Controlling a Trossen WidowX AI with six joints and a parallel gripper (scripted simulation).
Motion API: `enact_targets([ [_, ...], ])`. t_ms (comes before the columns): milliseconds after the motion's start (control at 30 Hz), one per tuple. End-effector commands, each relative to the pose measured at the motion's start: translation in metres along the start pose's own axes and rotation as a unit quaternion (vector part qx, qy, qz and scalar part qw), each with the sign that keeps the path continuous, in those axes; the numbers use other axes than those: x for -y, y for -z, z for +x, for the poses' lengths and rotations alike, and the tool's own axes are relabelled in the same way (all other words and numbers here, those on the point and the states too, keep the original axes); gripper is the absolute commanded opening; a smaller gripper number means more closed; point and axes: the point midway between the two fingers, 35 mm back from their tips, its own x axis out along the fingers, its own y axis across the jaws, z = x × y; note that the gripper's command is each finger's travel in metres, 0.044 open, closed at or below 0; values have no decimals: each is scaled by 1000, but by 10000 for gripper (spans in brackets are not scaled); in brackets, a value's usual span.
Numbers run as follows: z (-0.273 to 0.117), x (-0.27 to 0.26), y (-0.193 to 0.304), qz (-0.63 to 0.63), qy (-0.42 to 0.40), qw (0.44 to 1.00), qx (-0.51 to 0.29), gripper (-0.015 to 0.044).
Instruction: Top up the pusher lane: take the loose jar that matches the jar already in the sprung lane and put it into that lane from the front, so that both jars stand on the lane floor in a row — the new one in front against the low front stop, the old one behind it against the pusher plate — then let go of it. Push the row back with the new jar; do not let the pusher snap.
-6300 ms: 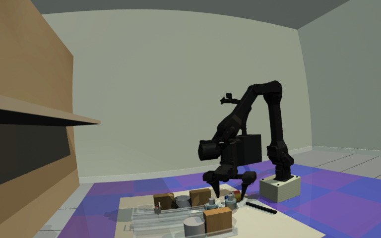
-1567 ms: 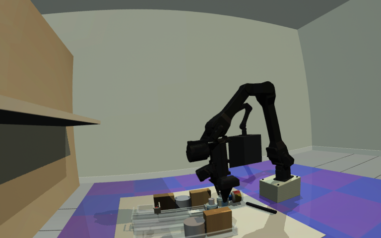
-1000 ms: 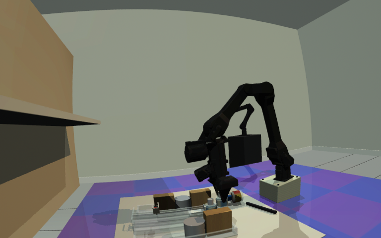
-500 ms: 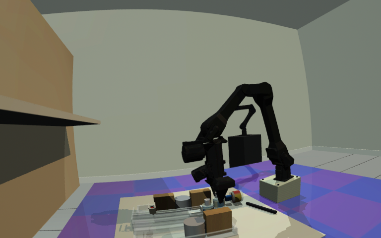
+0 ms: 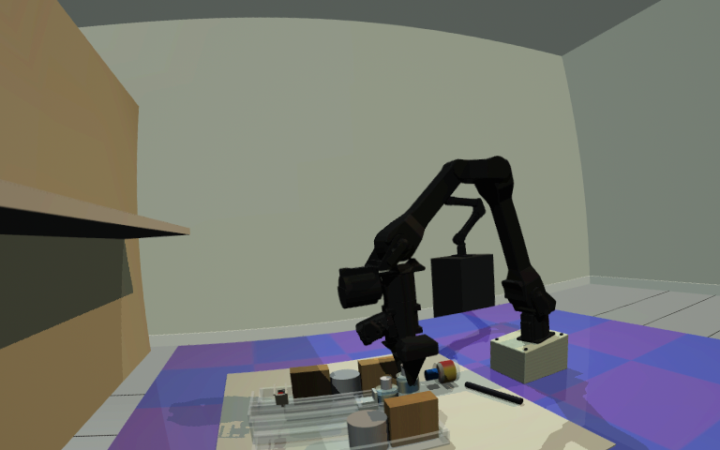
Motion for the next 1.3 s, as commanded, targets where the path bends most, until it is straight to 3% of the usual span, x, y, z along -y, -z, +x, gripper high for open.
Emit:
enact_targets([
  [0, -4, 1, -12, 0, 1, 1000, 17, 0],
  [1267, -8, 1, -23, 0, 1, 1000, 17, 0],
])
